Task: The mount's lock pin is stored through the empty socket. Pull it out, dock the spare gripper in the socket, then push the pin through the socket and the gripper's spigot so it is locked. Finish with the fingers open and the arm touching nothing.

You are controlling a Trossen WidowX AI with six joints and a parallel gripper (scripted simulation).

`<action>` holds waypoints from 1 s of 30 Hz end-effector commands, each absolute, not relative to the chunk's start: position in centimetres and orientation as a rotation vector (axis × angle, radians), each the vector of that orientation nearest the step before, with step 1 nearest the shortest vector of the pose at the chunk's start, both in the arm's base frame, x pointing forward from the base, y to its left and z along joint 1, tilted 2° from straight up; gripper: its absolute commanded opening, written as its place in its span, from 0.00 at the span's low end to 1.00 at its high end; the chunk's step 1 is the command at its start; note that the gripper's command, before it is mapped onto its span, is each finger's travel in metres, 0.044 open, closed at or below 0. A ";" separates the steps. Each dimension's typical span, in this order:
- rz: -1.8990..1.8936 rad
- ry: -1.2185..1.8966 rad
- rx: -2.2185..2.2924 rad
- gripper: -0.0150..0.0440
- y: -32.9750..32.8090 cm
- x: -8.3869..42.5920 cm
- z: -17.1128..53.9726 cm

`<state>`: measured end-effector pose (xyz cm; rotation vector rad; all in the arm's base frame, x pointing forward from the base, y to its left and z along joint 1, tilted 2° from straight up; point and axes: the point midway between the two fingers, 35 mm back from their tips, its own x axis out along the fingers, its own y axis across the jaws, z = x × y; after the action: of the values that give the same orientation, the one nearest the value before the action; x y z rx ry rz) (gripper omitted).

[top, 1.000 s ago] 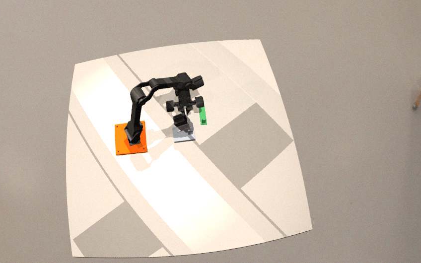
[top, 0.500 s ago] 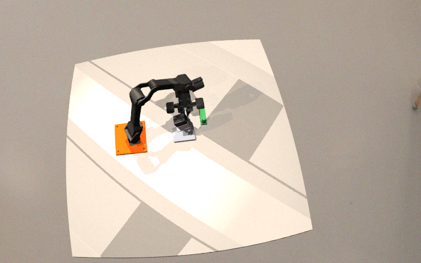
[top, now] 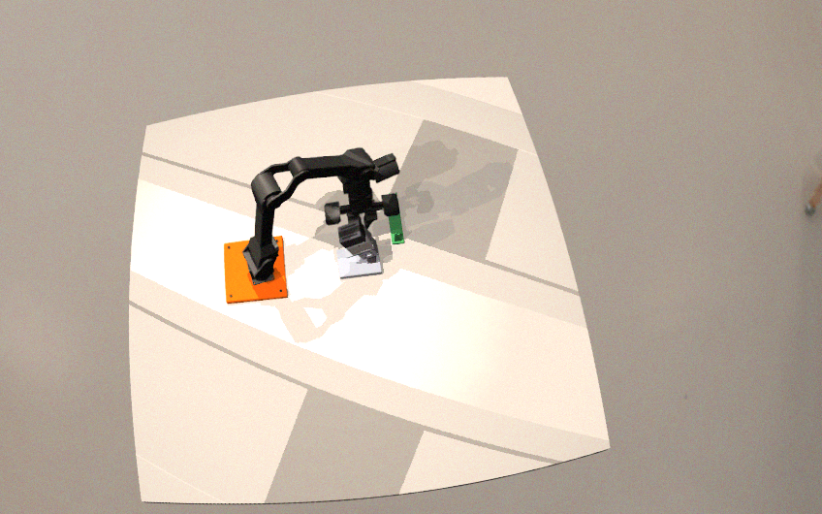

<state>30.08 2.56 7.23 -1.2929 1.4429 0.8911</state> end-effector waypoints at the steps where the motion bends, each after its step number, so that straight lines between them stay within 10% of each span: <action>1: 0.893 1.446 -1.300 0.25 2.2 29.9 7.1; 30: 0.881 1.436 -1.306 0.25 0.6 29.7 7.2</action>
<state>29.83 0.82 7.26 -1.2985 1.4328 0.8787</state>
